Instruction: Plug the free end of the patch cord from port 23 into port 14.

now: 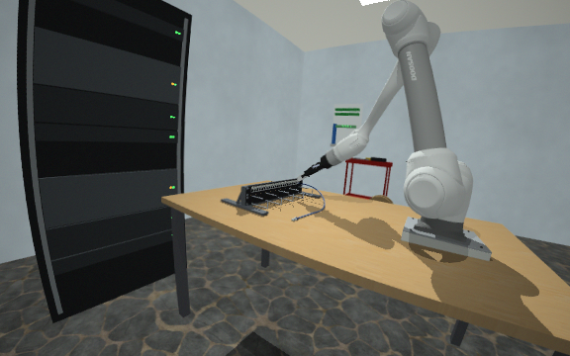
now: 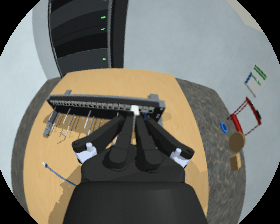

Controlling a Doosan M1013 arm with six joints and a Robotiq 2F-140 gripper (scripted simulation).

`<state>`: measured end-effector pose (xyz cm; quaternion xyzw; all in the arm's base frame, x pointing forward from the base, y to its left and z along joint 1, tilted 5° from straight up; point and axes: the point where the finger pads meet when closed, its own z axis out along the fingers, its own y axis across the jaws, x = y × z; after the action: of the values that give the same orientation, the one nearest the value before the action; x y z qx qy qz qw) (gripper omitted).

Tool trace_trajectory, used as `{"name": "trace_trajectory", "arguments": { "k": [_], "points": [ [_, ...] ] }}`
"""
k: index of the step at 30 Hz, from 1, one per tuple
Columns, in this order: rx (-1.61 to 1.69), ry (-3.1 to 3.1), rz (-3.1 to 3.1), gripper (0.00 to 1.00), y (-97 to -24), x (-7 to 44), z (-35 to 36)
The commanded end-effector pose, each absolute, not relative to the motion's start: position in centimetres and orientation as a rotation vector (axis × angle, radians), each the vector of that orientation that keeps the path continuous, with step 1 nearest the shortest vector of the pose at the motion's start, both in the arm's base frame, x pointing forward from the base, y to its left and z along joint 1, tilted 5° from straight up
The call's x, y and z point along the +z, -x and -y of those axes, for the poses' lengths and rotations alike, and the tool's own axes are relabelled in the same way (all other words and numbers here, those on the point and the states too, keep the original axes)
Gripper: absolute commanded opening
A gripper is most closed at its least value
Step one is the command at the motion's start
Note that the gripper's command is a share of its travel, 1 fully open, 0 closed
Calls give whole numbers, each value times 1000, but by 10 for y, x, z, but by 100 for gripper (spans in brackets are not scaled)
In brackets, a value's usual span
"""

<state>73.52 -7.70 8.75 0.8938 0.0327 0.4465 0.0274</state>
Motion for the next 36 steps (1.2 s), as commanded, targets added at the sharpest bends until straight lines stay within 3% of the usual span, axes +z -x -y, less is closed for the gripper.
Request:
{"name": "trace_trajectory", "arguments": {
  "k": [1,26,36],
  "points": [
    [1388,-2755,-106,0,-738,89,76],
    [1388,-2755,-106,0,-737,90,76],
    [1388,-2755,-106,0,-691,123,74]
  ]
}}
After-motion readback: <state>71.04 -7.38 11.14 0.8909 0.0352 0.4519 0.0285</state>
